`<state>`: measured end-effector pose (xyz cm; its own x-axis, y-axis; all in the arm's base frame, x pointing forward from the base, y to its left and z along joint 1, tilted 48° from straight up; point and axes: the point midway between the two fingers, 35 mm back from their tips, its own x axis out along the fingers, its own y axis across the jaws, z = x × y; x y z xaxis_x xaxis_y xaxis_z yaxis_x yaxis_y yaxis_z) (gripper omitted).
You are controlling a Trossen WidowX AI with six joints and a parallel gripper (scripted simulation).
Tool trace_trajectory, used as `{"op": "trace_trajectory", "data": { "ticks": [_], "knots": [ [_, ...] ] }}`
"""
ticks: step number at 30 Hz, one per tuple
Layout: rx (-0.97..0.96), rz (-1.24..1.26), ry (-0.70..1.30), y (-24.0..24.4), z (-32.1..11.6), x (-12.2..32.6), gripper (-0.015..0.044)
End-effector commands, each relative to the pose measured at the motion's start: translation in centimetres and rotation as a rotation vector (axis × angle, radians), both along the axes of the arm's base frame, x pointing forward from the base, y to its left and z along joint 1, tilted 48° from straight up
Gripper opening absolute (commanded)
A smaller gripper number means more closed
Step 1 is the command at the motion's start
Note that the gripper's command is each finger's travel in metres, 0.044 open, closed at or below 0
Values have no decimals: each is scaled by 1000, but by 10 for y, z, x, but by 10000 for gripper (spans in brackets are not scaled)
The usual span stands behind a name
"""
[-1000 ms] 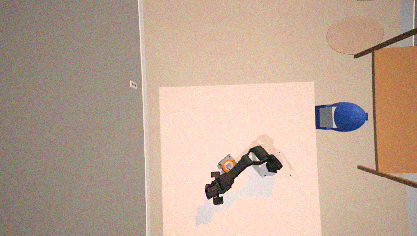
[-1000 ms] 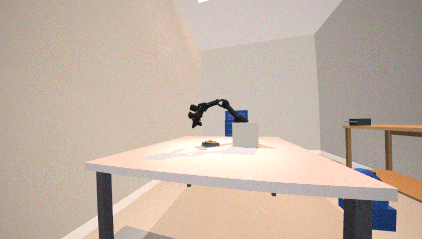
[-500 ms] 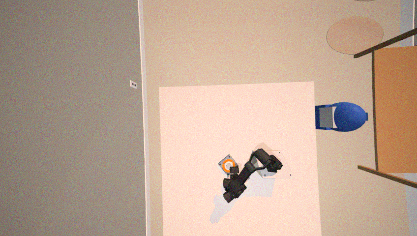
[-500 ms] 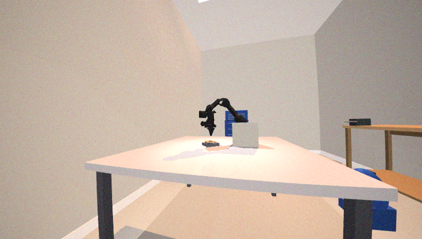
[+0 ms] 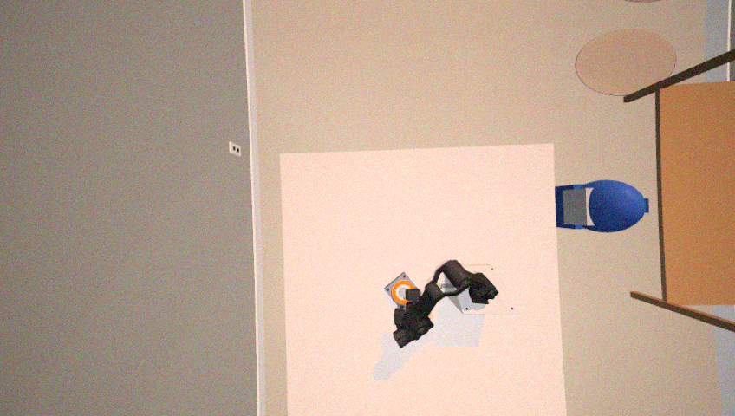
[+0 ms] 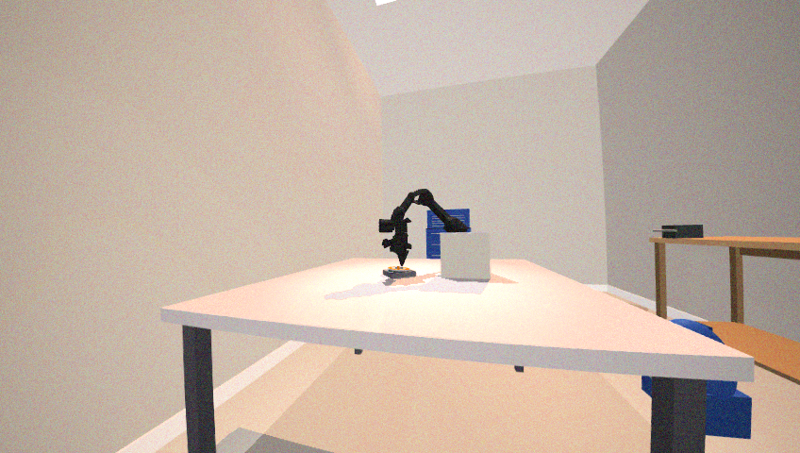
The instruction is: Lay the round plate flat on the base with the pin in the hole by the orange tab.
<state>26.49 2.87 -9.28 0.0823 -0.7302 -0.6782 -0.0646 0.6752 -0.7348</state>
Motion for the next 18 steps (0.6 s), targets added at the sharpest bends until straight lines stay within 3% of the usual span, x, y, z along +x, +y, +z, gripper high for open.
{"op": "trace_trajectory", "data": {
  "ticks": [1, 18],
  "knots": [
    [-8, 6, 2, -8, -5, -1, 0],
    [-8, 6, 1, -3, -10, 14, 0]
  ]
}}
